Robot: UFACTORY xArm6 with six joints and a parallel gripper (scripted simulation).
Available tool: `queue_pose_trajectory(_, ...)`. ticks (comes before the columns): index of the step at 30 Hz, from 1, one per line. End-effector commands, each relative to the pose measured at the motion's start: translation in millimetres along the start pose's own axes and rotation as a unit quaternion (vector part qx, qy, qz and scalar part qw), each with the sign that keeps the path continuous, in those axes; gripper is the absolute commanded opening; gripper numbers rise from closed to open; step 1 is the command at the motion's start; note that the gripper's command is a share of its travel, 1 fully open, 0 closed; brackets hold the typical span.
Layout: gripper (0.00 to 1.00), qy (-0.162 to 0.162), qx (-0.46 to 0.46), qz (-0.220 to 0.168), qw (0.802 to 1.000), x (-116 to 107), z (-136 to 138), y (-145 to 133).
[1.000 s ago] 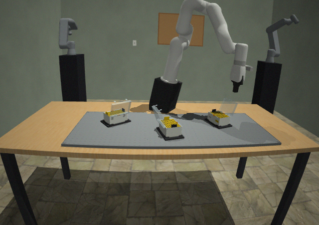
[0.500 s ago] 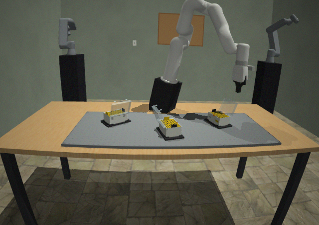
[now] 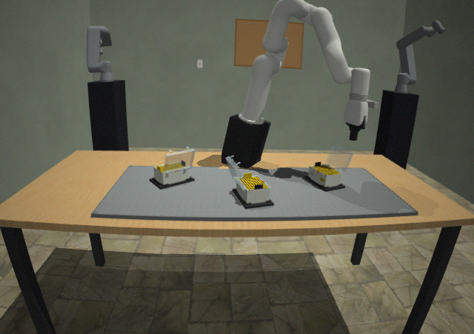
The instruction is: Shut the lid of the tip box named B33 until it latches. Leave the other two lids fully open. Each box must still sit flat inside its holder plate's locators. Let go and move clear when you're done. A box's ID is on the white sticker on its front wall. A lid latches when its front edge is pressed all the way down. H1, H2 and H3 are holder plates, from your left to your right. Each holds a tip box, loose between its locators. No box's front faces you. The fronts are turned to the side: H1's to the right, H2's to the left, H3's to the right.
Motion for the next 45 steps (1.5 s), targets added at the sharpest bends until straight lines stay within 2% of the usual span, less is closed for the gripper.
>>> queue_pose_trajectory(1,0.0,-0.002,0.0,0.003,1.0,1.8,1.0,1.5)
queue_pose_trajectory(31,0.0,-0.002,0.0,0.002,1.0,48.6,1.1,1.6)
queue_pose_trajectory(45,0.0,-0.002,0.0,0.002,1.0,53.2,1.1,1.6)
Point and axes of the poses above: the point where the finger pads meet when closed, its own x axis out along the fingers, its own z axis across the jaws, y = z × x, the point moved 10 cm from there along -x, back along the fingers, and after that the axes turned 14 degrees about x, right-handed, at the moved point
